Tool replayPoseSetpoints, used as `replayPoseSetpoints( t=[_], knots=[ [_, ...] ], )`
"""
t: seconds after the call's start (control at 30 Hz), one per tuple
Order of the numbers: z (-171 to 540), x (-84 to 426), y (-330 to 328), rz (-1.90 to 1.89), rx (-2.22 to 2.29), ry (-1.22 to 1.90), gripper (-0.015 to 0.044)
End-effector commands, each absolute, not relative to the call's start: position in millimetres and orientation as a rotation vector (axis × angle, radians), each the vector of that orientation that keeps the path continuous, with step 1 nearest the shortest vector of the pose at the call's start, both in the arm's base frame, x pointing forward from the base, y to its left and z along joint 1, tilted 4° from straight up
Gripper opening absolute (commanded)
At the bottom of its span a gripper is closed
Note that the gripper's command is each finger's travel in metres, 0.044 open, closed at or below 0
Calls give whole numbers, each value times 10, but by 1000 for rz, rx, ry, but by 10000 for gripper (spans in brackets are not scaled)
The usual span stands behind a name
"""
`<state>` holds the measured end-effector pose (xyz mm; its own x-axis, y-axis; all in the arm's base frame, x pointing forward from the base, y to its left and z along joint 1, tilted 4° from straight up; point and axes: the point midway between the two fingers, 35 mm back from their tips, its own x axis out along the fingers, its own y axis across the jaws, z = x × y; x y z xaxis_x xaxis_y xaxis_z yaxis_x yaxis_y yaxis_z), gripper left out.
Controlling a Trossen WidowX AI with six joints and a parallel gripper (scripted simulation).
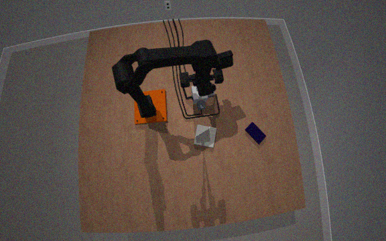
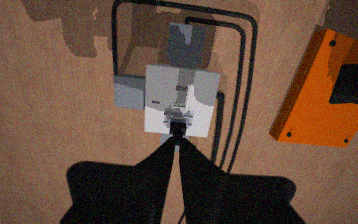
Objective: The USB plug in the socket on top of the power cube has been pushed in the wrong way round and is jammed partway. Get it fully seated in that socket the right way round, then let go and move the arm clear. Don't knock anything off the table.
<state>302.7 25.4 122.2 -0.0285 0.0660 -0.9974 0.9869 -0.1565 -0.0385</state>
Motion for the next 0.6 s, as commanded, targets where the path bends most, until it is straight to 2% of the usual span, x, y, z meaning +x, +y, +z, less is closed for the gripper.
replayPoseSetpoints(
  t=[0.0,0.57],
  knots=[
    [1215,3025,257,-1315,1357,1206,0],
    [1195,3024,256,-1315,1357,1206,0]
  ],
)
